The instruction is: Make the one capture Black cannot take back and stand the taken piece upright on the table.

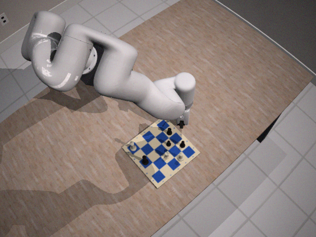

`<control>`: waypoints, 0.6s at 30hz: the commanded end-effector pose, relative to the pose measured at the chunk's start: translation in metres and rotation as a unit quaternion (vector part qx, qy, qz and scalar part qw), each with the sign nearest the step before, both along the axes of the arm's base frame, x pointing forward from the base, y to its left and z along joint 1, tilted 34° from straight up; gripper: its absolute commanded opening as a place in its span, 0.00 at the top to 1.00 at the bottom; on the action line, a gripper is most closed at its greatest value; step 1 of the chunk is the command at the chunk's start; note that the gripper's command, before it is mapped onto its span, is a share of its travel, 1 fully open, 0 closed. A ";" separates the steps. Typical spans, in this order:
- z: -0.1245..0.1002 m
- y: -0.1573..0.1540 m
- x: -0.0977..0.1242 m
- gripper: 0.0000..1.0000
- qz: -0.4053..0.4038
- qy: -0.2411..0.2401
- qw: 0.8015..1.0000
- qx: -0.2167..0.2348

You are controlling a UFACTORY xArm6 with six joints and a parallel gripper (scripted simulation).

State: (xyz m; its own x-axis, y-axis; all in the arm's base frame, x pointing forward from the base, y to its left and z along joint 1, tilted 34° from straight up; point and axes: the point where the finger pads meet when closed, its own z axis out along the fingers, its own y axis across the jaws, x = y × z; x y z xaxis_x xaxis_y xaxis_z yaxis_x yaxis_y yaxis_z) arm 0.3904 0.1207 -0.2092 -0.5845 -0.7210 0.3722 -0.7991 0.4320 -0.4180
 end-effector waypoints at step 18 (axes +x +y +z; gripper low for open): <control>0.001 0.001 0.001 0.93 0.001 -0.001 1.000 0.001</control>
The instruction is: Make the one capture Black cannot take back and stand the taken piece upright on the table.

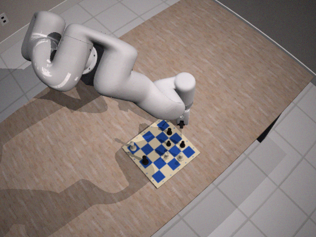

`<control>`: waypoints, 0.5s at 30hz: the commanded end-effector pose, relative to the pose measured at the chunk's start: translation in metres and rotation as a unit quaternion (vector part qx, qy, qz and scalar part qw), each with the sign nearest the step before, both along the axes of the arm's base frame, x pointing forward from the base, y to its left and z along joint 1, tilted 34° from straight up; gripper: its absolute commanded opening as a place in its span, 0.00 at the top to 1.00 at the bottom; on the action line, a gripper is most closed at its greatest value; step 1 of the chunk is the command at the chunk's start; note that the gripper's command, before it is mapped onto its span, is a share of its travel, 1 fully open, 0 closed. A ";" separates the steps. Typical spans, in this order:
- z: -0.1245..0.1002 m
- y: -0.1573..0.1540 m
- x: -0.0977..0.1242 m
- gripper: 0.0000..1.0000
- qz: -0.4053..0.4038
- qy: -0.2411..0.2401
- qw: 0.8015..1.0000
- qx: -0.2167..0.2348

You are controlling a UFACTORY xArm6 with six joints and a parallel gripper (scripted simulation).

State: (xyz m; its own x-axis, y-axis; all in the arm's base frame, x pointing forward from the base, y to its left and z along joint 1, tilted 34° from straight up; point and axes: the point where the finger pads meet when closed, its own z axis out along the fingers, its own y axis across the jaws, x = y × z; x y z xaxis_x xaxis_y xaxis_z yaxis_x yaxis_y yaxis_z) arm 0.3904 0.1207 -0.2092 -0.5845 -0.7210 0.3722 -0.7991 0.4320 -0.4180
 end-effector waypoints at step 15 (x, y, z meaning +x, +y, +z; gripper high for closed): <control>0.001 0.001 0.001 0.66 0.001 -0.001 1.000 0.001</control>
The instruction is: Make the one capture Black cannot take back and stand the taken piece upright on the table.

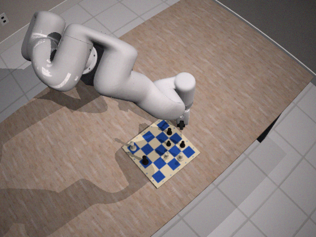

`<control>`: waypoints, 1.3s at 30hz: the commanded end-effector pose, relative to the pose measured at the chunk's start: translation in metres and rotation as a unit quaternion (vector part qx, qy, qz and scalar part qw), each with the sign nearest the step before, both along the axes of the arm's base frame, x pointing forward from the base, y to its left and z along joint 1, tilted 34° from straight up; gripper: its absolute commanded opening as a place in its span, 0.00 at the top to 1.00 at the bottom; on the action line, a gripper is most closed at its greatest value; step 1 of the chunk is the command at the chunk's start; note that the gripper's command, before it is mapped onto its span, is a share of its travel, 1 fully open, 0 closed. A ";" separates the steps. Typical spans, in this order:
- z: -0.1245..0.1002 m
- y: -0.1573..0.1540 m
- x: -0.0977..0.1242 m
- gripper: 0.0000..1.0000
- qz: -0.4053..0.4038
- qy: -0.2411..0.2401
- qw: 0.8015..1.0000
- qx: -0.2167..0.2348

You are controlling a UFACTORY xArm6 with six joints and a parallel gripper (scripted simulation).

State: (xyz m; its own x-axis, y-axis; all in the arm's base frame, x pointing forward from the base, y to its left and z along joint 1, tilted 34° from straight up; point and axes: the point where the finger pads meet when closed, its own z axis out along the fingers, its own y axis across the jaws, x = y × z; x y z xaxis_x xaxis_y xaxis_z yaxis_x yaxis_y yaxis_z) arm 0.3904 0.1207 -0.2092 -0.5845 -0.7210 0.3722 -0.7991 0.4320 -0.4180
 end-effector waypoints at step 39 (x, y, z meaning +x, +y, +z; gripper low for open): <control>0.075 0.050 -0.012 0.66 0.001 -0.001 1.000 0.001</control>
State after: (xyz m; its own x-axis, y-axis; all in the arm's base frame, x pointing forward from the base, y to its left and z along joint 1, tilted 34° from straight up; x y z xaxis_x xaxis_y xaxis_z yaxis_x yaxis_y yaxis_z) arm 0.3800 0.1632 -0.1459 -0.5842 -0.7225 0.3697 -0.7989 0.4317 -0.4187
